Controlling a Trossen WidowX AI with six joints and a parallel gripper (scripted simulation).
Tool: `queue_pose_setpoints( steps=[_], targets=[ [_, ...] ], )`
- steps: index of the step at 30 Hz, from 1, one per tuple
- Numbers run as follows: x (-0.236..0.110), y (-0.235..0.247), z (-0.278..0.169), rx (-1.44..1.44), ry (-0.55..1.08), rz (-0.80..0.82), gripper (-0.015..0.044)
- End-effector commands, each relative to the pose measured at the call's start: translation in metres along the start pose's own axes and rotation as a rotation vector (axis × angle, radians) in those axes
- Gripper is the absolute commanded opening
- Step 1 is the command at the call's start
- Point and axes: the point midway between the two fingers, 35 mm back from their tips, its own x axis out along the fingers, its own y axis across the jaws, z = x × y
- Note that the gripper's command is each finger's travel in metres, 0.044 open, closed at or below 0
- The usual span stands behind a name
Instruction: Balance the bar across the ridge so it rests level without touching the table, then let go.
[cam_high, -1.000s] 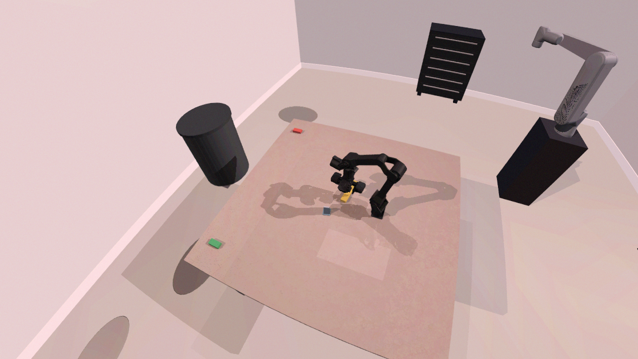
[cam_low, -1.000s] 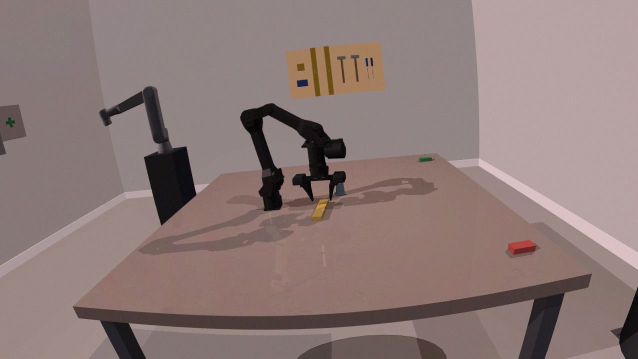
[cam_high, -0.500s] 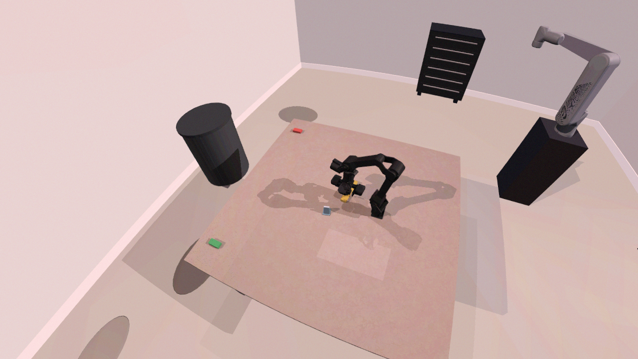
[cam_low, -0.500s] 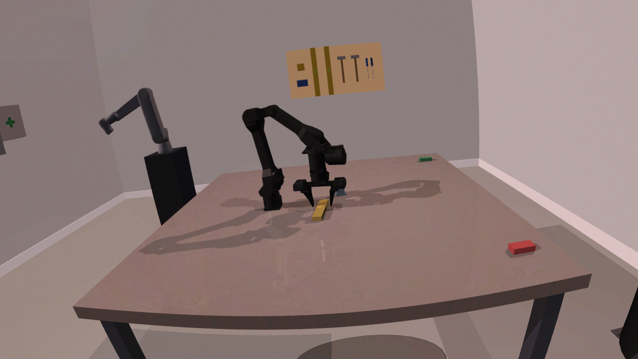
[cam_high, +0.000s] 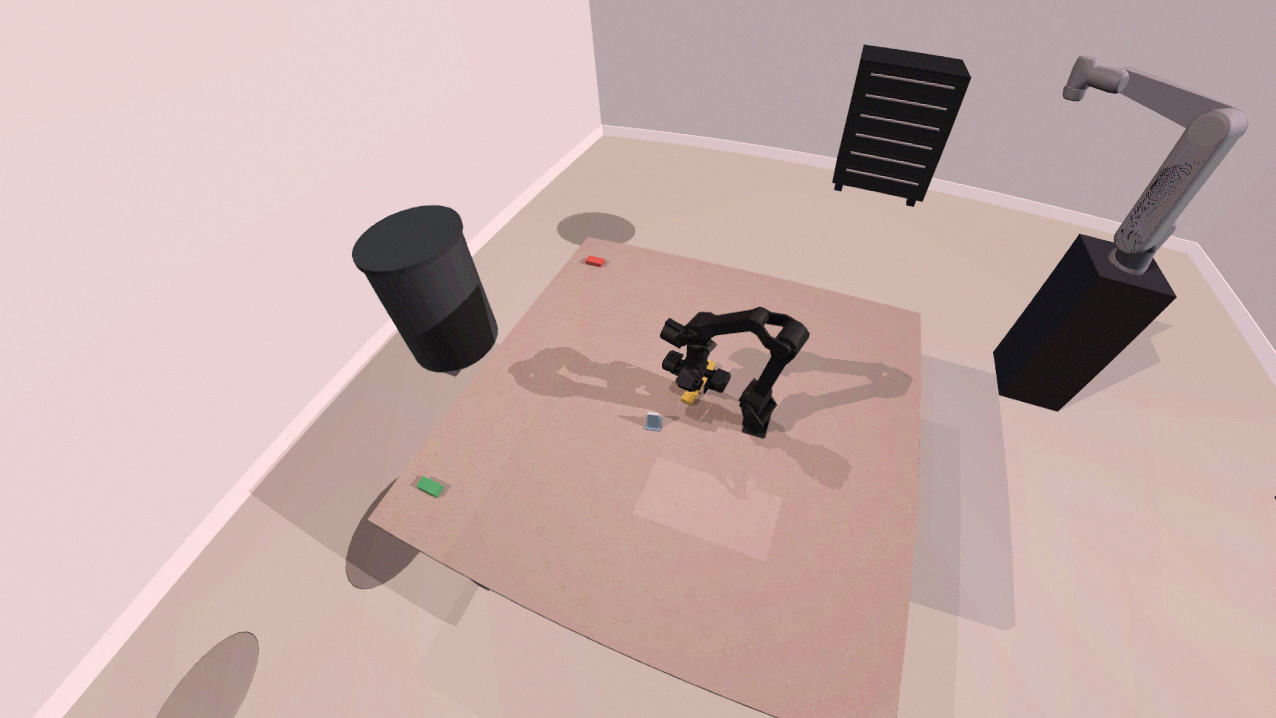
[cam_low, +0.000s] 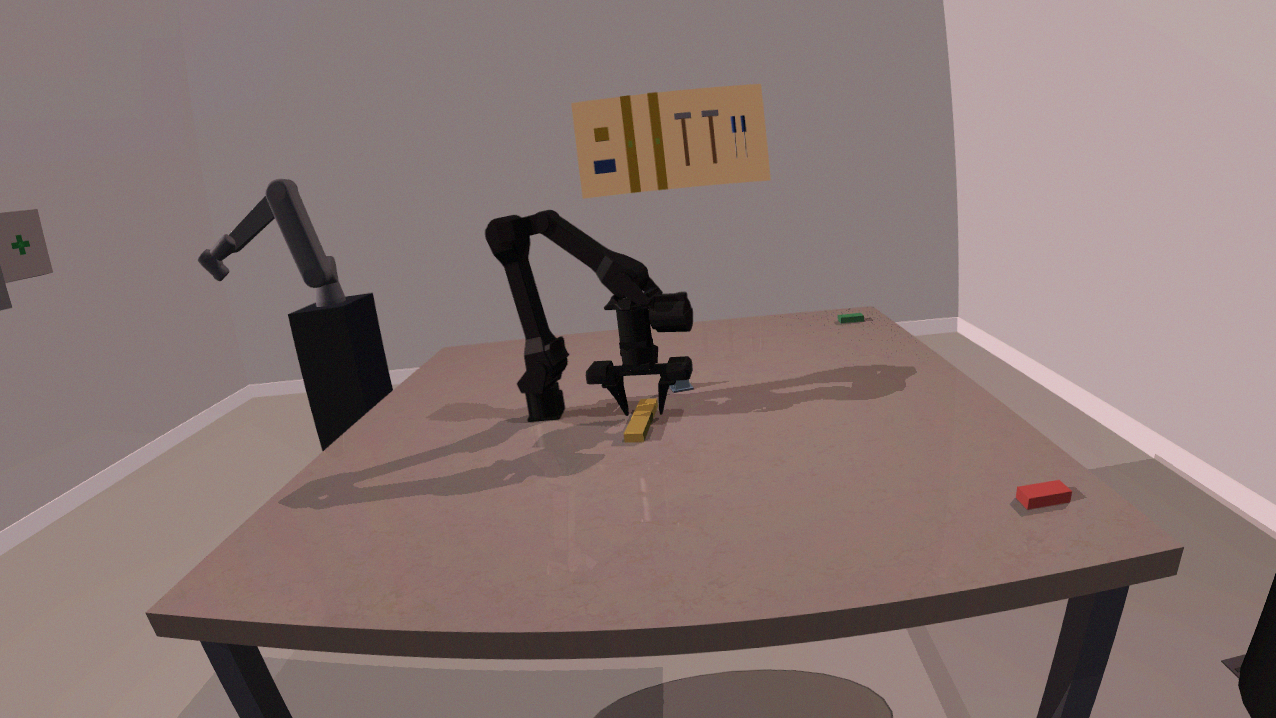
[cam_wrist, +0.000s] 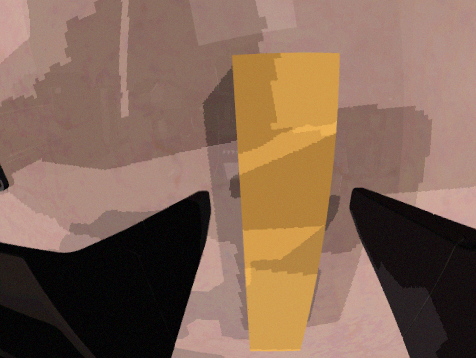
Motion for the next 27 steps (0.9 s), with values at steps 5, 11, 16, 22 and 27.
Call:
queue_pose_setpoints(
  steps=[5,11,16,22,27],
  targets=[
    [0.000,0.000,0.000,0.000,0.000,0.000,0.0131],
    [0.000,0.000,0.000,0.000,0.000,0.000,0.0091],
    [-0.008,-0.002,0.000,0.000,0.000,0.000,0.0000],
    [-0.023,-0.004,-0.001,-0.001,-0.001,-0.001,0.0000],
    [-0.036,-0.005,-0.001,-0.002,-0.001,-0.001,0.0000]
  ],
)
